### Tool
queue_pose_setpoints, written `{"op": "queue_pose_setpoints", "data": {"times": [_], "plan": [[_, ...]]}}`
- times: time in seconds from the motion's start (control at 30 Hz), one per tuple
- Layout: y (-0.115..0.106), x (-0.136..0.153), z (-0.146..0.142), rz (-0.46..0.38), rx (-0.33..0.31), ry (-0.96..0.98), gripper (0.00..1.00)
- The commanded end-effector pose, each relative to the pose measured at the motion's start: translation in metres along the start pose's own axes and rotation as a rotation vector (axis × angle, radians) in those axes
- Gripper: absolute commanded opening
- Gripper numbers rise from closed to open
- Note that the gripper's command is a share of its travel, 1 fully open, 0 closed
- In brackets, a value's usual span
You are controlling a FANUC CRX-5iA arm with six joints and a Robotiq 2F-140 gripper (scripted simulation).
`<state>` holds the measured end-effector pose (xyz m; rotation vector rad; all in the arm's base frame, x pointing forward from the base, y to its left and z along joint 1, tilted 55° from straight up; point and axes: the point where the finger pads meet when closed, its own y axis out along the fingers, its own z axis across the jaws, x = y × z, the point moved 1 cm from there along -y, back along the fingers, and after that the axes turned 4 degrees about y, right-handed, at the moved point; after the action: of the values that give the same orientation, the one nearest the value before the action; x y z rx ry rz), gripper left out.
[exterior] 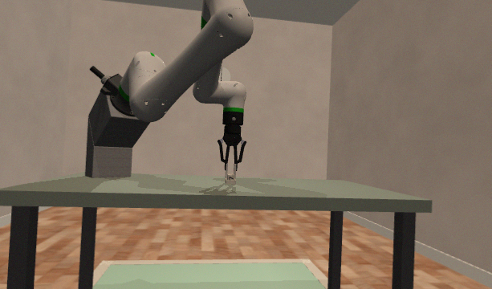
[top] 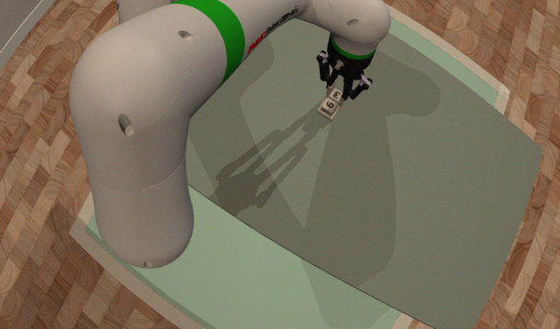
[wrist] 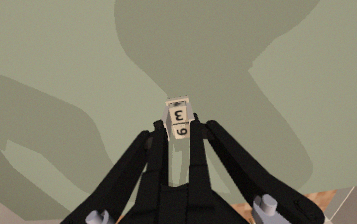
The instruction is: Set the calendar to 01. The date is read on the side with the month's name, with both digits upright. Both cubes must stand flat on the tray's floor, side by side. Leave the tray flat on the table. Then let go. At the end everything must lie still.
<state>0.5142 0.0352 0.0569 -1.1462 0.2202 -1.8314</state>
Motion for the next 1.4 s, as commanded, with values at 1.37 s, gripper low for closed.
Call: {"op": "queue_pose_setpoints", "data": {"times": [1.37], "plan": [[-0.033, 0.0, 0.0, 0.0, 0.0, 0.0, 0.28]]}}
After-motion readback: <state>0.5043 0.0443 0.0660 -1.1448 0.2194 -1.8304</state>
